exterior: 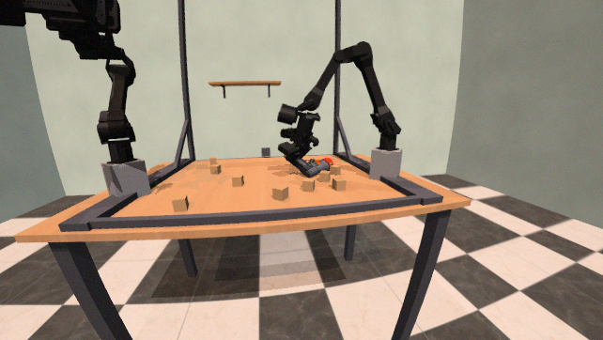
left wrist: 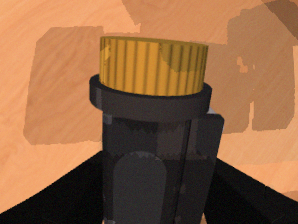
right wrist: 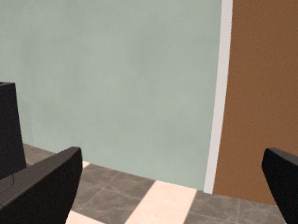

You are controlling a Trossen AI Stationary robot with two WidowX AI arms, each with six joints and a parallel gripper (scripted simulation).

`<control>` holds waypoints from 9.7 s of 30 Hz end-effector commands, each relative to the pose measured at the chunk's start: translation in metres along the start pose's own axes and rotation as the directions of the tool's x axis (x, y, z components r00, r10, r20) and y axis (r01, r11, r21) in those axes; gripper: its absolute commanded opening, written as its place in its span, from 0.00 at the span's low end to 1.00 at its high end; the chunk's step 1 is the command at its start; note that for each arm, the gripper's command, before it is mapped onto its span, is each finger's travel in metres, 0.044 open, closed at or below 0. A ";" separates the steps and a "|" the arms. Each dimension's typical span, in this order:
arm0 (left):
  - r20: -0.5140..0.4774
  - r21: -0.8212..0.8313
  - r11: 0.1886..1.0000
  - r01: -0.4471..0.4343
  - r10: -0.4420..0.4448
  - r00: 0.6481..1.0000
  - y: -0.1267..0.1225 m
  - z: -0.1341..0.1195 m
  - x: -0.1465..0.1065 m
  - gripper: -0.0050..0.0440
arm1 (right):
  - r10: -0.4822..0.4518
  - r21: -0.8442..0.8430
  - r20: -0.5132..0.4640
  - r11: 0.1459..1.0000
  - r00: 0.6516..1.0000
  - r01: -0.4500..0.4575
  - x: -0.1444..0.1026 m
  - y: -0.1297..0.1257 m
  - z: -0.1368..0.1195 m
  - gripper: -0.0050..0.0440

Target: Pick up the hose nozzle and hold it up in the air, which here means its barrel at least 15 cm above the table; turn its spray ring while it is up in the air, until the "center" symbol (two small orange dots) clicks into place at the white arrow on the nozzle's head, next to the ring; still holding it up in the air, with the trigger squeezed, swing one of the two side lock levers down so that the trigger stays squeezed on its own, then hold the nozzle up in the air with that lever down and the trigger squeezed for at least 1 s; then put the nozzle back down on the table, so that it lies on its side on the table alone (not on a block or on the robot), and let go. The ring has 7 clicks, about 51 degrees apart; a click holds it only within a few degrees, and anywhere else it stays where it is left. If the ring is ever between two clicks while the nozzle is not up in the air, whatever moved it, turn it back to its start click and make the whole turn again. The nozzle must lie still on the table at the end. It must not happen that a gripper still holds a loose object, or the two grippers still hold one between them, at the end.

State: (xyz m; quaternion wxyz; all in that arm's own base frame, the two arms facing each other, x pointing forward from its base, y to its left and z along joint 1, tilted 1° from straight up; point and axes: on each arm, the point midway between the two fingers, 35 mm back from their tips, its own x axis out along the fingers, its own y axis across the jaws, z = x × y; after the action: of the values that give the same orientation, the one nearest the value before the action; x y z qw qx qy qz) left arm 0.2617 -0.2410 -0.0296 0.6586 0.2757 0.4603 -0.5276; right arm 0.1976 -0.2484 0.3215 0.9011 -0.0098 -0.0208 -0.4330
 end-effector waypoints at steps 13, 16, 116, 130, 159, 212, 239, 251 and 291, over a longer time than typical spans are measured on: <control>0.142 0.012 1.000 -0.019 0.017 0.990 0.003 0.000 -0.018 0.45 | 0.003 0.000 0.018 1.000 1.000 -0.003 -0.001 0.001 0.007 0.93; 0.142 0.012 1.000 -0.019 0.017 0.990 0.003 0.000 -0.018 0.45 | 0.003 0.000 0.018 1.000 1.000 -0.003 -0.001 0.001 0.007 0.93; 0.601 0.014 1.000 -0.017 0.005 0.799 0.002 -0.069 -0.076 0.45 | 0.003 0.000 0.018 1.000 1.000 -0.003 -0.001 0.001 0.007 0.93; 0.601 0.014 1.000 -0.017 0.005 0.799 0.003 -0.067 -0.078 0.45 | 0.003 0.000 0.018 1.000 1.000 -0.003 -0.001 0.001 0.007 0.93; 0.607 0.017 1.000 -0.017 0.003 0.795 0.004 -0.093 -0.093 0.45 | 0.003 0.000 0.018 1.000 1.000 -0.003 -0.001 0.001 0.007 0.93; 0.607 0.021 0.999 -0.028 0.010 0.794 -0.003 -0.066 -0.152 0.45 | 0.003 0.000 0.018 1.000 1.000 -0.003 -0.001 0.001 0.007 0.93; 0.607 0.020 0.999 -0.027 0.009 0.795 -0.005 -0.063 -0.158 0.45 | 0.003 0.000 0.018 1.000 1.000 -0.003 -0.001 0.001 0.007 0.93; 0.611 -0.005 0.999 -0.043 0.037 0.791 0.002 -0.053 -0.163 0.45 | 0.003 0.000 0.018 1.000 1.000 -0.003 -0.001 0.001 0.007 0.93; 0.596 -0.183 0.966 -0.183 0.257 0.761 0.057 0.032 -0.200 0.45 | 0.003 0.000 0.018 1.000 1.000 -0.003 -0.001 0.001 0.007 0.93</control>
State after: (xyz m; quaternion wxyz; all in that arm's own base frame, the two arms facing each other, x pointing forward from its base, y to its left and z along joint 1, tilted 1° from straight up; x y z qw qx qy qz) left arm 0.3159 -0.1605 0.1431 0.8399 0.0993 0.2317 -0.4807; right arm 0.1976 -0.2484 0.3215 0.9011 -0.0098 -0.0208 -0.4330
